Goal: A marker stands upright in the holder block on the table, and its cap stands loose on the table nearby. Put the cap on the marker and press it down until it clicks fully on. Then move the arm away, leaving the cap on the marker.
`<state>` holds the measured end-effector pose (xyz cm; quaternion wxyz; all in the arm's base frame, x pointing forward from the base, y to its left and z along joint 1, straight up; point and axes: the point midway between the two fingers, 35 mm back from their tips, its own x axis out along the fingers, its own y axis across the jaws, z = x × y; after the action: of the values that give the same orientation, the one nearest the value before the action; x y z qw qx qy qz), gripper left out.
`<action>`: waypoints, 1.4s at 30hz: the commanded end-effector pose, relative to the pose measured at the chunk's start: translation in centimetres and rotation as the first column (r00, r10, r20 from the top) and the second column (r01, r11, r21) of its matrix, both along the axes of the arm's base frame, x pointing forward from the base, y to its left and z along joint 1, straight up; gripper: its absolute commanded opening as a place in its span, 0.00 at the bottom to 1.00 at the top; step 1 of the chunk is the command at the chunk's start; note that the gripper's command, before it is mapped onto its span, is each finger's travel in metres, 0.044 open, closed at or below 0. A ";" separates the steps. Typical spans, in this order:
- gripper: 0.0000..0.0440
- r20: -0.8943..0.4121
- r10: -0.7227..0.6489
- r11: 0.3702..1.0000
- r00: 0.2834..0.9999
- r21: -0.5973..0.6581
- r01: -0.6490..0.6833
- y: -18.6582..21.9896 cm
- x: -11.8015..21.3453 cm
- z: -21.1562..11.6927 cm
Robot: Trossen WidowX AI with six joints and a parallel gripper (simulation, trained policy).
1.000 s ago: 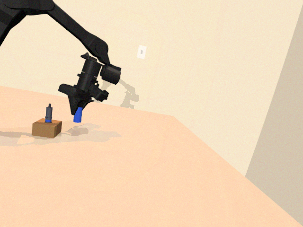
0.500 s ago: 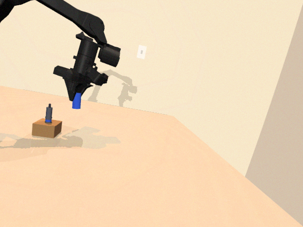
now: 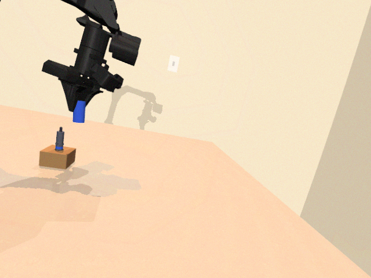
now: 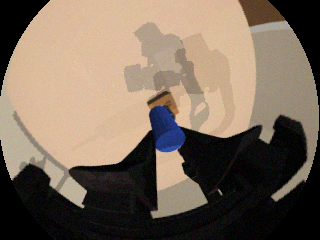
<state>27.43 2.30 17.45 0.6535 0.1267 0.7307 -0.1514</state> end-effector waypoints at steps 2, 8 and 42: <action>0.03 -0.016 -0.015 1.000 1.000 0.008 0.015 -1.3 -1.0 0.3; 0.00 -0.025 -0.022 1.000 0.999 0.015 0.023 -1.9 -1.8 0.2; 0.00 -0.087 0.039 0.998 0.995 0.058 -0.034 -1.9 -3.6 -5.7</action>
<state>24.33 0.37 12.78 0.6309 0.1281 0.7541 -0.1305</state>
